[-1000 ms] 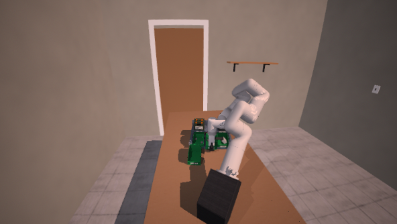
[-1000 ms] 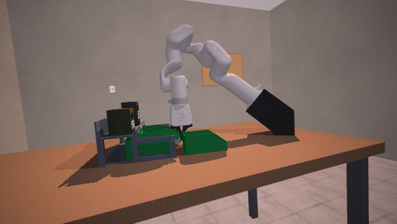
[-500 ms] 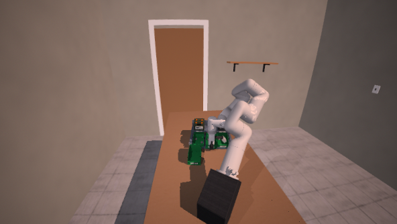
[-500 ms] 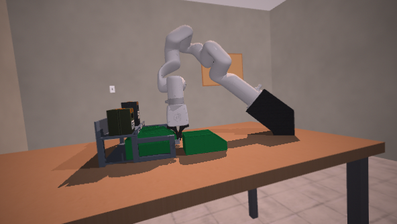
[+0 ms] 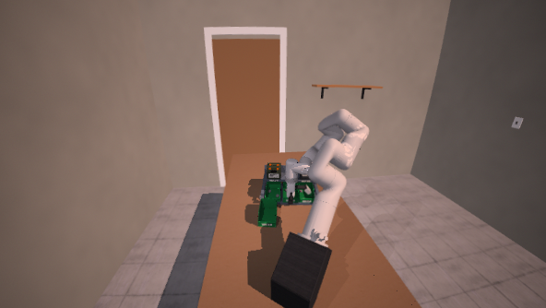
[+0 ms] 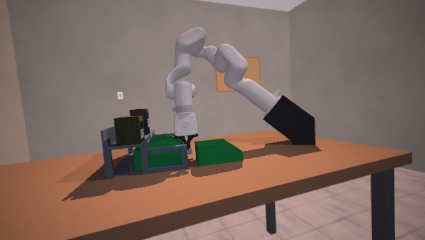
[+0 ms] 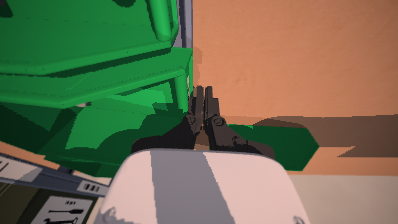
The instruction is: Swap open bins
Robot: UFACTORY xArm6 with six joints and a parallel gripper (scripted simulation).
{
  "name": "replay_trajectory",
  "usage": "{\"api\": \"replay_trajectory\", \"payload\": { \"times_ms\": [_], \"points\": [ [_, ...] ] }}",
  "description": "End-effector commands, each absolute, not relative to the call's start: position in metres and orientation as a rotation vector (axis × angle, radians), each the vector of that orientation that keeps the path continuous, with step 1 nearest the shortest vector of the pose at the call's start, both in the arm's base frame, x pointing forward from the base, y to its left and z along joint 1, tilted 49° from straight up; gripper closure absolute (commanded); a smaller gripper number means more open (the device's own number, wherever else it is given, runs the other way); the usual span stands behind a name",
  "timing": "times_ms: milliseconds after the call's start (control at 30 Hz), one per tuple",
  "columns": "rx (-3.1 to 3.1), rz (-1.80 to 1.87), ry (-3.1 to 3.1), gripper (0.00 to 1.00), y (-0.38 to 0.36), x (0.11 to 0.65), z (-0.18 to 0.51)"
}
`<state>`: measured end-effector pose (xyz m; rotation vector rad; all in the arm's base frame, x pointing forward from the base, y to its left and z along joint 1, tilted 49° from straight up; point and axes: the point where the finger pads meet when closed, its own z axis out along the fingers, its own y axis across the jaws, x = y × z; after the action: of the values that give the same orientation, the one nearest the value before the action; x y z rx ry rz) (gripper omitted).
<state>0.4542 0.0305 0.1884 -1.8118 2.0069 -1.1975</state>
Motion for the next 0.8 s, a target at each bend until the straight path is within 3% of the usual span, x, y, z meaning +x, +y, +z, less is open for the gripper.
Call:
{"api": "replay_trajectory", "payload": {
  "times_ms": [0,767],
  "points": [
    [-1.811,-1.197,2.005,1.0,0.0316,0.4593,0.1933],
    [-1.811,-1.197,2.005,1.0,0.0324,0.468,0.2009]
  ]
}}
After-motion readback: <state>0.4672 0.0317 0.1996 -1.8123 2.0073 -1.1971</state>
